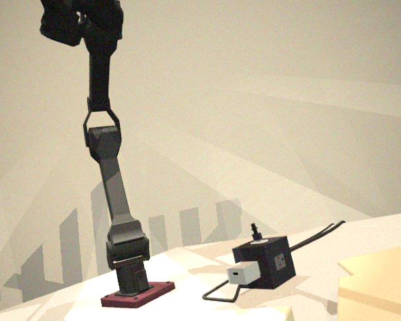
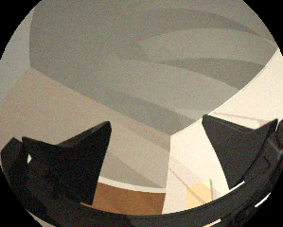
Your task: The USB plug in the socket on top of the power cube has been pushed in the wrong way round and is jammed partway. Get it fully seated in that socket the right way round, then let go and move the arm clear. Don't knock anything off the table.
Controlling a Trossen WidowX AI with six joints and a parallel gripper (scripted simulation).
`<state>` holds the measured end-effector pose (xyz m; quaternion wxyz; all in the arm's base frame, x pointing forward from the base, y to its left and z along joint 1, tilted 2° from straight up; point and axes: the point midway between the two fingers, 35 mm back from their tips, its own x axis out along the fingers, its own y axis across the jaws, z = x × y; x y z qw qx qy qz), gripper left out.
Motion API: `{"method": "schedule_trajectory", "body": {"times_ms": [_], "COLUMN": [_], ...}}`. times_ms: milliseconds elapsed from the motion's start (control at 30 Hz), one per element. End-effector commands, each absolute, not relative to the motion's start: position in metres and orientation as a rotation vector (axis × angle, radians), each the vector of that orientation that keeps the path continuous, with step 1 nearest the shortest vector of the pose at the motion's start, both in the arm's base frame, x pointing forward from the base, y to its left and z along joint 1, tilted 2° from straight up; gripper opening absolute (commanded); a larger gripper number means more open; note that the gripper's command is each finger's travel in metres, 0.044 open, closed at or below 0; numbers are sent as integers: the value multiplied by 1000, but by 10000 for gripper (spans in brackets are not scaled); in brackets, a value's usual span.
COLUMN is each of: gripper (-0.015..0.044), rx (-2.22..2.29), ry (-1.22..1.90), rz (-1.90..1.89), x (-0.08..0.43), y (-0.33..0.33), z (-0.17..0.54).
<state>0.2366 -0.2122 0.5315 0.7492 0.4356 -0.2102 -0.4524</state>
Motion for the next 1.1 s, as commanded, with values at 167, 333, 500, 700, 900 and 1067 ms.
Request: {"method": "schedule_trajectory", "body": {"times_ms": [167, 333, 500, 700, 900, 1067], "gripper": [440, 440, 440, 440, 440, 440], "rx": [371, -5, -384, -820, -1097, -1097], "ry": [364, 728, 998, 1195, 1242, 1242], "rz": [-709, -405, -13, 558, 1033, 1033], "x": [331, 350, 345, 308, 269, 271], "y": [-135, -76, -14, 53, 89, 88], "z": [412, 342, 276, 208, 169, 169]}}
